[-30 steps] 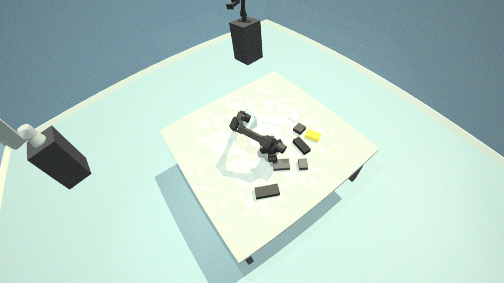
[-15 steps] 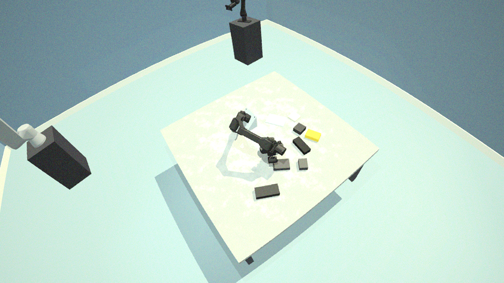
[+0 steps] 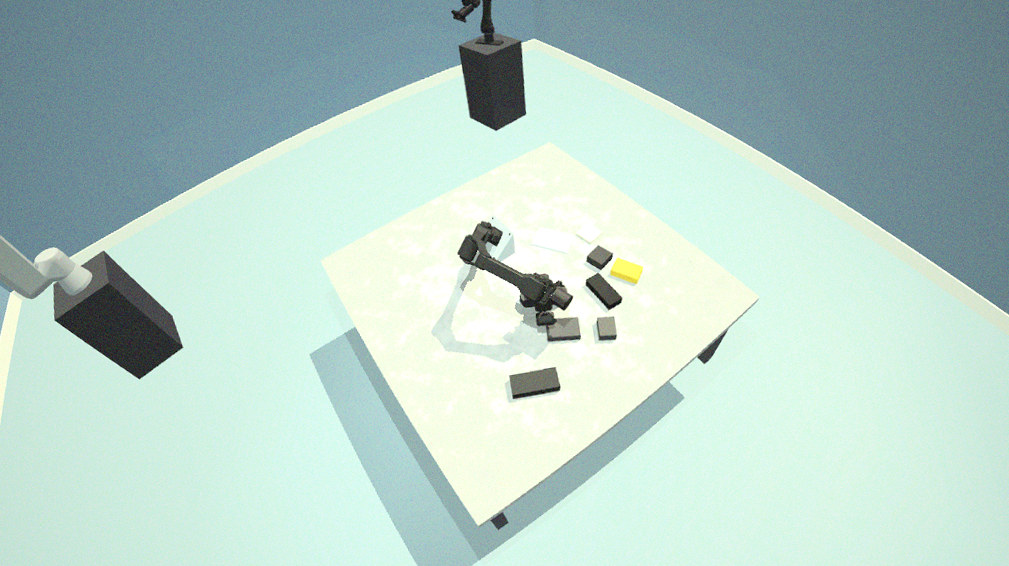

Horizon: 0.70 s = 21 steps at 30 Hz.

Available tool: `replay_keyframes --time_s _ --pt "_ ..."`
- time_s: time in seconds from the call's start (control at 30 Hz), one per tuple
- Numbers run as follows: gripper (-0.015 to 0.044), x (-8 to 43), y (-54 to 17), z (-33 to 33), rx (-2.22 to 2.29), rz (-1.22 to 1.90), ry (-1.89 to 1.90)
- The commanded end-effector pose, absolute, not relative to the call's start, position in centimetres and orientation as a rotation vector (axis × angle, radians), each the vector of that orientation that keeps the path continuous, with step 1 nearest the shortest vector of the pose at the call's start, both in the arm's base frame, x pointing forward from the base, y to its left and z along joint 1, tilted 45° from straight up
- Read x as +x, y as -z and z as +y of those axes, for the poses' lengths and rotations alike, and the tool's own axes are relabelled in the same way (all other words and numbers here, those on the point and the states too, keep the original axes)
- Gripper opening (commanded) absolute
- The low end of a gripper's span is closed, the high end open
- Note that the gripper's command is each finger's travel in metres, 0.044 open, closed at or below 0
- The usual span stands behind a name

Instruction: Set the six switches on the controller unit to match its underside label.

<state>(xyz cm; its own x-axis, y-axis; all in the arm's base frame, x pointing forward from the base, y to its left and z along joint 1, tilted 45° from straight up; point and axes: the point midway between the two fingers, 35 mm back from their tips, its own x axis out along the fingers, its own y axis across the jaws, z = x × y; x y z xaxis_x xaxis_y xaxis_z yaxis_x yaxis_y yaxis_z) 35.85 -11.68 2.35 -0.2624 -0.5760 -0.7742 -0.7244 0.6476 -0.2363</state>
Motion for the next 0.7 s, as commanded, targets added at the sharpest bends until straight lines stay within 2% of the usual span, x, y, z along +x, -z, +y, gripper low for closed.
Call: replay_keyframes --time_s 0.0,0.67 --pt "0.0 35.4 -2.1 -11.3 -1.019 1.962 -0.212" --pt "0.0 33.5 -1.0 -9.9 -1.019 1.963 -0.213"
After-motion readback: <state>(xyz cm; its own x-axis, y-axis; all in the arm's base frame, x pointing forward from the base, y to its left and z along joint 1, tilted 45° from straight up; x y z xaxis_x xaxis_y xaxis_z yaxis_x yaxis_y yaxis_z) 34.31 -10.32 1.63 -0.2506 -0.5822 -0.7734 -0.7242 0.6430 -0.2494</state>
